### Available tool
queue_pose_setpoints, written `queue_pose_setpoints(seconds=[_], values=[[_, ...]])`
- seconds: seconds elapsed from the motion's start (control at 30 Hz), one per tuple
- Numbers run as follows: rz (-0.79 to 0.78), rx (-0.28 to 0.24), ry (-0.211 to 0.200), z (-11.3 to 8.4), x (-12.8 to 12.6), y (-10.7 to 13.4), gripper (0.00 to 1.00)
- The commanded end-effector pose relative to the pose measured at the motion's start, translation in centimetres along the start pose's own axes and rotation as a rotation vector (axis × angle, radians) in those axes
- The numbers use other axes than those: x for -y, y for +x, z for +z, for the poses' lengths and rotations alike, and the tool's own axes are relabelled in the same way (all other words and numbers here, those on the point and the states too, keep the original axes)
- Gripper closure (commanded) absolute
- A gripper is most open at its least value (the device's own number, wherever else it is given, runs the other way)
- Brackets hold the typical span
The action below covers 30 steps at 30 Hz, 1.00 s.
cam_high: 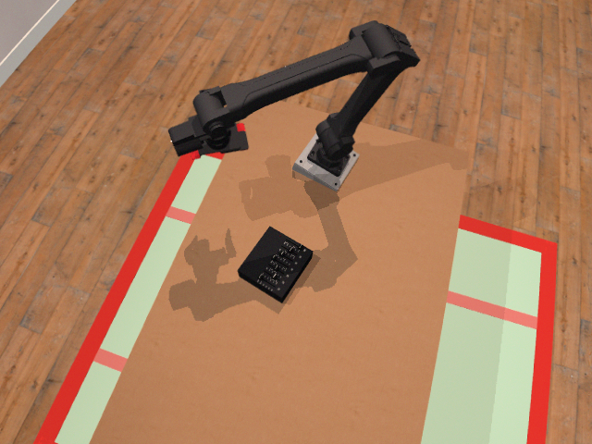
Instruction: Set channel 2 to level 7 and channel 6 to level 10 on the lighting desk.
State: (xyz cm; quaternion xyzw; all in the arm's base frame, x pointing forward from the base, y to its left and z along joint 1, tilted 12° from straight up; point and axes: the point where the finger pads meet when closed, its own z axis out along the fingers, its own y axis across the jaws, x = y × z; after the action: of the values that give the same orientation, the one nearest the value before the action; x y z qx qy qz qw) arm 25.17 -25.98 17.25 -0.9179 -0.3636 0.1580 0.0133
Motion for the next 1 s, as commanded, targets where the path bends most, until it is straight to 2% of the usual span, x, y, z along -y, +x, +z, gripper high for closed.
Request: queue_pose_setpoints(seconds=[0.0, 0.53, 0.57, 0.6, 0.77, 0.93, 0.97], values=[[0.003, -0.001, -0.009, -0.3, -0.1, -0.1, 0.00], [0.003, -0.001, -0.009, -0.3, -0.1, -0.1, 0.00], [0.011, -0.004, -0.041, -1.5, -0.9, -0.4, 0.00], [0.001, -0.005, -0.042, -1.6, -0.9, -0.3, 0.00], [-0.096, -0.020, -0.064, -1.8, -0.9, 1.2, 0.00], [-0.372, -0.057, -0.088, -2.0, -0.2, 4.2, 0.00], [-0.372, -0.057, -0.089, -2.2, -0.6, 4.3, 0.00]])
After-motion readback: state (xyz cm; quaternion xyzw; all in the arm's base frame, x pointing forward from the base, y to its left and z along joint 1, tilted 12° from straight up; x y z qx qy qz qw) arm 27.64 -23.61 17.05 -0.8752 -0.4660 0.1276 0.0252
